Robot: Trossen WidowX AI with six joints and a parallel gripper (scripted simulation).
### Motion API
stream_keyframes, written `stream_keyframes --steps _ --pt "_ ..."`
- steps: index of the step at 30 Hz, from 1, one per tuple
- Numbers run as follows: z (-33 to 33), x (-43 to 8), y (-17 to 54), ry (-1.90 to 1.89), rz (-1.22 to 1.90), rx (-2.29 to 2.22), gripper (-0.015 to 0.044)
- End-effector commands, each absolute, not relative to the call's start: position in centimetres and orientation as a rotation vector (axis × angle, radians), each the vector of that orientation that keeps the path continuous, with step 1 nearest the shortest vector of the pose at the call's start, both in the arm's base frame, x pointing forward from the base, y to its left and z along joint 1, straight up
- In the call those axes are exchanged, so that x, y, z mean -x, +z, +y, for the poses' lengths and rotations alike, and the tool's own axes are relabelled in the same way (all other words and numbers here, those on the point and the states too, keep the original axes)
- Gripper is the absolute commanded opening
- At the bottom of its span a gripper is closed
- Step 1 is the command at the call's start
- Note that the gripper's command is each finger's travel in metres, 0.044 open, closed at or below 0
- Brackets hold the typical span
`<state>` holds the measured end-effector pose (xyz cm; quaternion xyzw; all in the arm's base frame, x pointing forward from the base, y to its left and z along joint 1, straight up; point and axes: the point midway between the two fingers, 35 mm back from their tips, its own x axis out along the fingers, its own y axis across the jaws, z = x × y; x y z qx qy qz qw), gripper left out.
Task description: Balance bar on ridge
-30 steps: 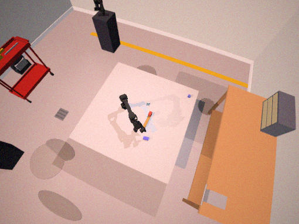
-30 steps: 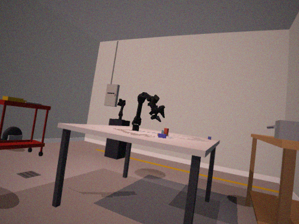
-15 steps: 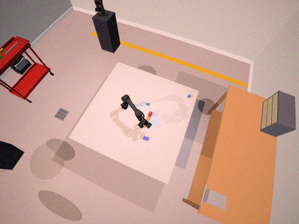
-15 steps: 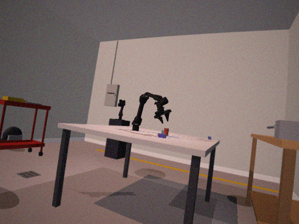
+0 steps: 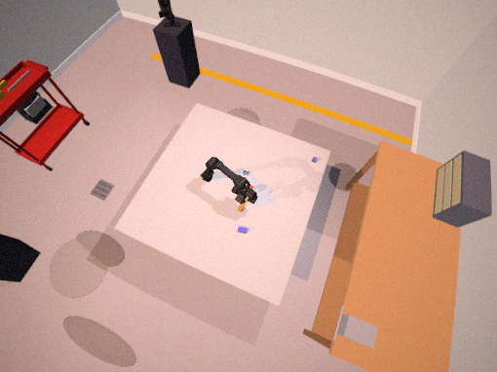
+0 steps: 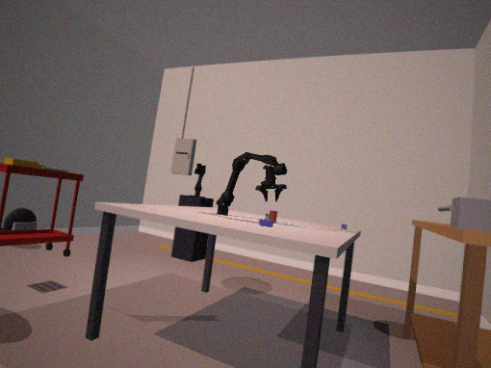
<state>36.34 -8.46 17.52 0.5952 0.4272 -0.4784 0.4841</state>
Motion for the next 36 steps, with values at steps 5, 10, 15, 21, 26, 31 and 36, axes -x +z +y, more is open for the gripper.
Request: stream_keyframes --steps 5,10,15,21,26,31,36 --pt "-5.6 -35.0 17.9 -1.219 1.161 -1.256 0.0315" --pt "-5.6 -34.9 17.9 -1.22 1.163 -1.252 0.0315" --pt "-5.6 -35.2 16.4 -1.22 1.163 -1.252 0.0315" --pt "-5.7 -35.6 12.5 -1.219 1.162 -1.252 0.0315" --pt "-5.6 -35.5 9.2 -1.22 1.163 -1.252 0.0315" --pt "-5.6 -35.2 7.6 -1.22 1.163 -1.252 0.0315" --pt "-5.6 -35.3 7.4 -1.22 1.163 -1.252 0.0315"
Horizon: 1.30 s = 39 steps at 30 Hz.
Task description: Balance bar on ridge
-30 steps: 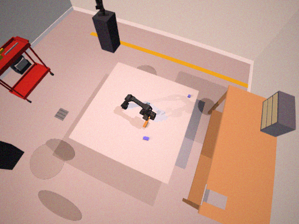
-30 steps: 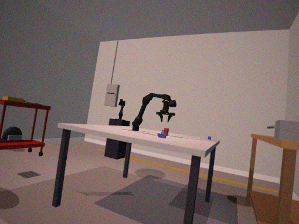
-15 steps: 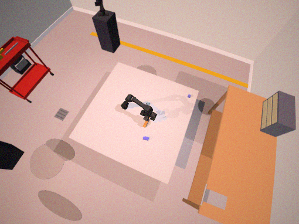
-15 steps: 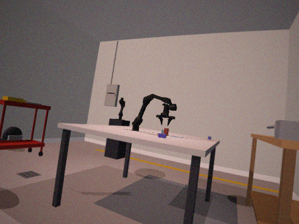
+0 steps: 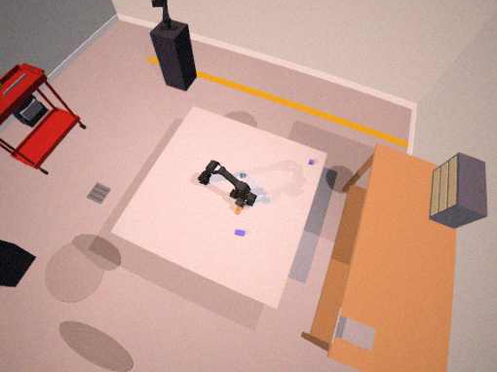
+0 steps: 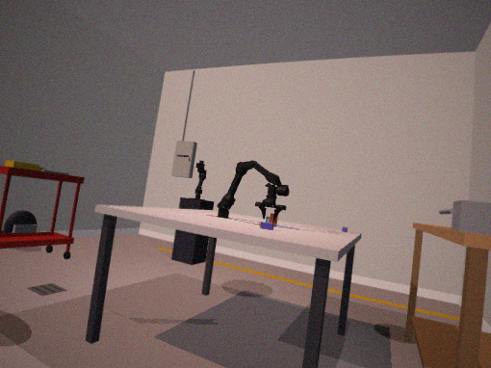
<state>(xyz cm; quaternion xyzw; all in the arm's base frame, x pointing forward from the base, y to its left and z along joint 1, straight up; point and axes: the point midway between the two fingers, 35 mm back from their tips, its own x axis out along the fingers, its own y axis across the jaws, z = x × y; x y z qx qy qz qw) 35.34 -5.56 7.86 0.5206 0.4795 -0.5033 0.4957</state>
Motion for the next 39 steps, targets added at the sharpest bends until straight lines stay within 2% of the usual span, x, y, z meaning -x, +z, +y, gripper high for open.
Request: stream_keyframes --steps 1,32,38,39 --pt "-5.6 -35.3 7.3 -1.22 1.163 -1.252 0.0315" --pt "-5.6 -35.3 5.0 -1.22 1.163 -1.252 0.0315" --pt "-5.6 -35.3 5.1 -1.221 1.164 -1.26 0.0157" --pt "-5.6 -35.3 5.1 -1.221 1.164 -1.26 0.0151"
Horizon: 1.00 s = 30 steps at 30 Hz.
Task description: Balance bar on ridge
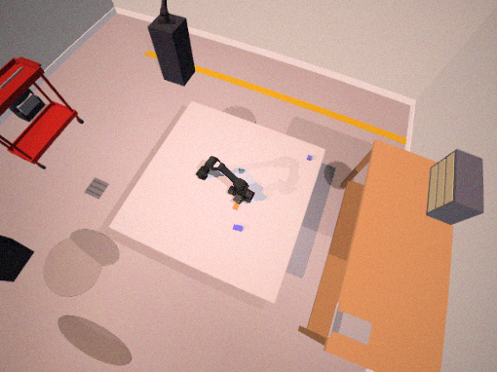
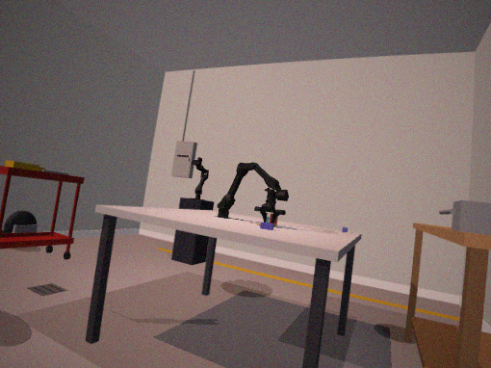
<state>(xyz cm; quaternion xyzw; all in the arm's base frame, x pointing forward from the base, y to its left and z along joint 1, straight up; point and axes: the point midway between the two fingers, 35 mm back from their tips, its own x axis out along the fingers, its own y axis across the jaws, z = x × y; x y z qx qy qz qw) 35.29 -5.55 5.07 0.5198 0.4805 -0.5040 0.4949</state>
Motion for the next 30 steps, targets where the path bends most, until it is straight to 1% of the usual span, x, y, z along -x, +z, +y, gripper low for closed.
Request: stream_keyframes --steps 1,7,11,30 --pt "-5.6 -35.3 5.1 -1.221 1.164 -1.26 0.0144" --pt "-5.6 -35.3 5.1 -1.221 1.164 -1.26 0.0104" --pt "-5.6 -35.4 5.7 -1.221 1.164 -1.26 0.0" --pt "-5.6 -35.5 10.6 -1.22 1.163 -1.255 0.0"
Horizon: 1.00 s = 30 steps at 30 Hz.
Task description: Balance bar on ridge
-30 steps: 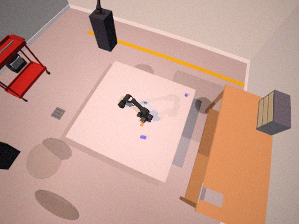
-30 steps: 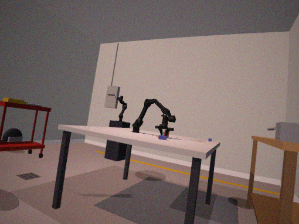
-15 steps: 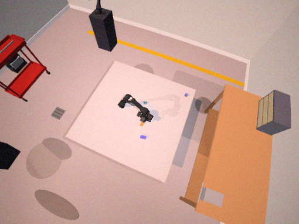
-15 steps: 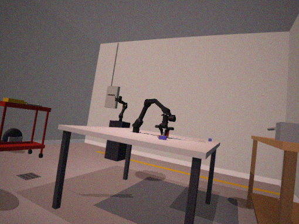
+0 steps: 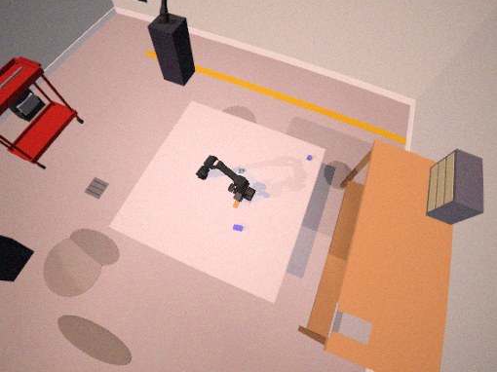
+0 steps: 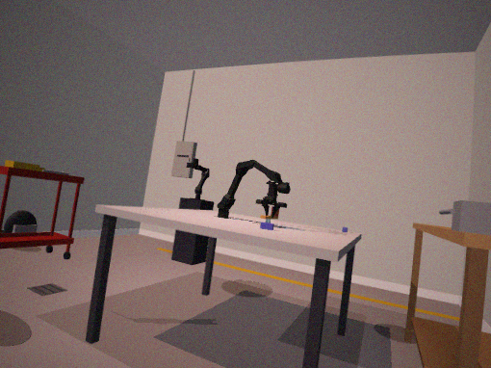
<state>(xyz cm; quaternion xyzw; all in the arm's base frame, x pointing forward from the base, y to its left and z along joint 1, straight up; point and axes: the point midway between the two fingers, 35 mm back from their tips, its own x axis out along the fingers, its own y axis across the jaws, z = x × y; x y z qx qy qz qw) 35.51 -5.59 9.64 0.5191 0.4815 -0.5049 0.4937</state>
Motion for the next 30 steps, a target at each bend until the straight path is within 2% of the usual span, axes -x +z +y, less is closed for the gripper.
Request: stream_keyframes --steps 1,16,30 --pt "-5.6 -35.5 10.9 -1.22 1.163 -1.255 0.0" --pt "-5.5 -35.0 14.4 -1.219 1.163 -1.251 0.0" --pt "-0.3 -34.0 14.5 -1.173 1.196 -1.209 0.0"
